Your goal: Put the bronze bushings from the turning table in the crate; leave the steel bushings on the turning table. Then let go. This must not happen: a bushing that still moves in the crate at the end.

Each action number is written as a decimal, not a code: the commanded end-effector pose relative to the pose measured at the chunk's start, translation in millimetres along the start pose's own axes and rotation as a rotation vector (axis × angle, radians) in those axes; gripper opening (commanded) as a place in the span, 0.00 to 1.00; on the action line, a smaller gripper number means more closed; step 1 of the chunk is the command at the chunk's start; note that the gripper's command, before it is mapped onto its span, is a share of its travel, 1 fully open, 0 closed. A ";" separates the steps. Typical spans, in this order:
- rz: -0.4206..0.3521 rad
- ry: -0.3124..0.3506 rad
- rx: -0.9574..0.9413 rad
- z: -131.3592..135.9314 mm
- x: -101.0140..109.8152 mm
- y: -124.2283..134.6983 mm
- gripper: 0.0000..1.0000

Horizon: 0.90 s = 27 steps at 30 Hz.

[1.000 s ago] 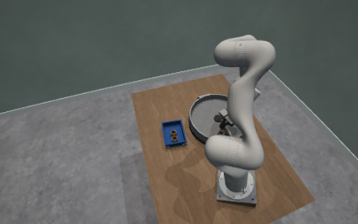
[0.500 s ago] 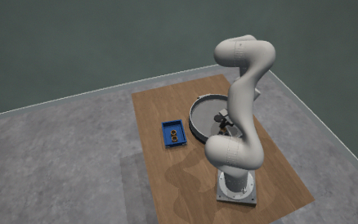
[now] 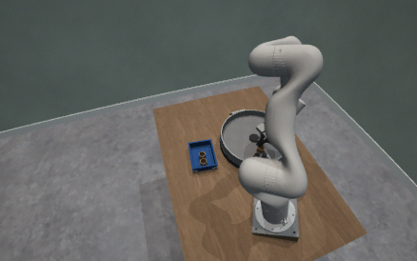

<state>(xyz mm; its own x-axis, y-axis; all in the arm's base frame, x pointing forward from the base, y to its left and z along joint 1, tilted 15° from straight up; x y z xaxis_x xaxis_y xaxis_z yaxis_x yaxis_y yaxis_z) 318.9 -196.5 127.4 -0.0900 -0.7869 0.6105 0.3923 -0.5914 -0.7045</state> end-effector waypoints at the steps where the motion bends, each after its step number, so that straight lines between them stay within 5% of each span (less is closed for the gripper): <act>1: 0.000 0.001 0.001 2.2 8.7 -6.8 0.00; 11: 0.000 0.001 0.001 7.9 35.3 -28.3 0.00; 27: 0.000 0.001 0.001 8.2 36.6 -29.4 0.00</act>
<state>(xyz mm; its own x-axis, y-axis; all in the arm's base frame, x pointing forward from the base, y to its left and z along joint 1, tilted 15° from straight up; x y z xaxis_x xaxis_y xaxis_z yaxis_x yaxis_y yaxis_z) 311.2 -205.9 172.9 -0.0896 -0.7879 0.6093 0.3922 -0.5903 -0.7055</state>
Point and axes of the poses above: the point where the finger pads meet when closed, its own x axis back along the fingers, its own z axis across the jaws, y = z × x, the point moved 5 cm from there along x, back along the fingers, and after that the axes turned 15 degrees about x, right-handed, at the moved point
